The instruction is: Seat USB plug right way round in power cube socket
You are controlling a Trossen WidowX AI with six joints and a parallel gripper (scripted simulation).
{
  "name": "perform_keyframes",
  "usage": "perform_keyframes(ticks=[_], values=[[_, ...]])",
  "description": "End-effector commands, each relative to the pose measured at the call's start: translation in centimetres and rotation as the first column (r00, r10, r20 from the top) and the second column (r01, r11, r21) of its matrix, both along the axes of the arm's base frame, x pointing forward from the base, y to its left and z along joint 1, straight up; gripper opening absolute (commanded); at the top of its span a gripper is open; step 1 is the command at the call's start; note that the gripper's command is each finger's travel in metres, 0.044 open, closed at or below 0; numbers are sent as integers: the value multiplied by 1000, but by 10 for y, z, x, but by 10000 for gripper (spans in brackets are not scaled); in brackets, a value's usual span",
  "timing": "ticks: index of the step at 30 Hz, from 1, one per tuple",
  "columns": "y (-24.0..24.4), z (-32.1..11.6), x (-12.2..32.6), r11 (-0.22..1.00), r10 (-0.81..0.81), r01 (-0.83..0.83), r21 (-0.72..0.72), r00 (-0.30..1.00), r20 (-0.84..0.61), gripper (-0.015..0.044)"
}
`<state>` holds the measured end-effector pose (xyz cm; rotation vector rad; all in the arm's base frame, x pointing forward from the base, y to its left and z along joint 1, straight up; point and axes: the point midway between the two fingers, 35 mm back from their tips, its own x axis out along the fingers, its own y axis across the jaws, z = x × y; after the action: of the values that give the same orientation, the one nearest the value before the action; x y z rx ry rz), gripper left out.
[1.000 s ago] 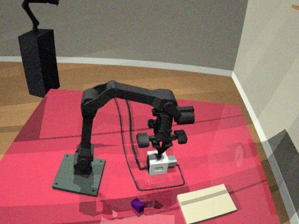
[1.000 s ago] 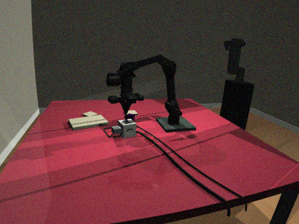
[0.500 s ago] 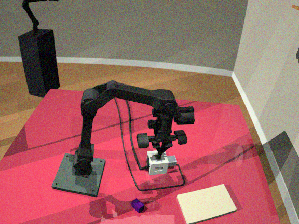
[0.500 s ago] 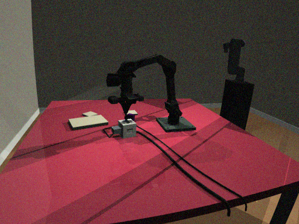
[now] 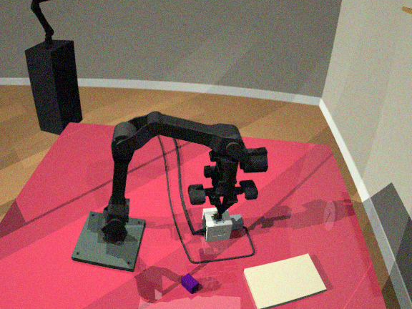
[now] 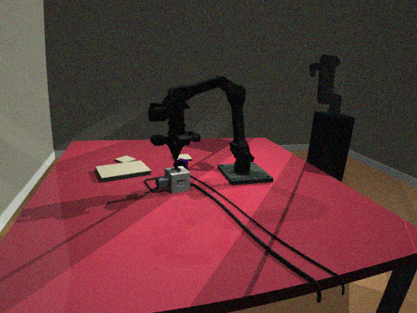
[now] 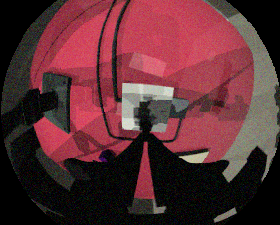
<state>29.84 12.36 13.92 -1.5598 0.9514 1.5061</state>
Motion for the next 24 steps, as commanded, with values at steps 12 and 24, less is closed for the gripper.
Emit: perform_keyframes(ticks=[12,24], values=[[-1,-2,1,1000,-5,5,-3,1000,4,0],[-1,-3,1,1000,-5,5,-3,1000,4,0]])
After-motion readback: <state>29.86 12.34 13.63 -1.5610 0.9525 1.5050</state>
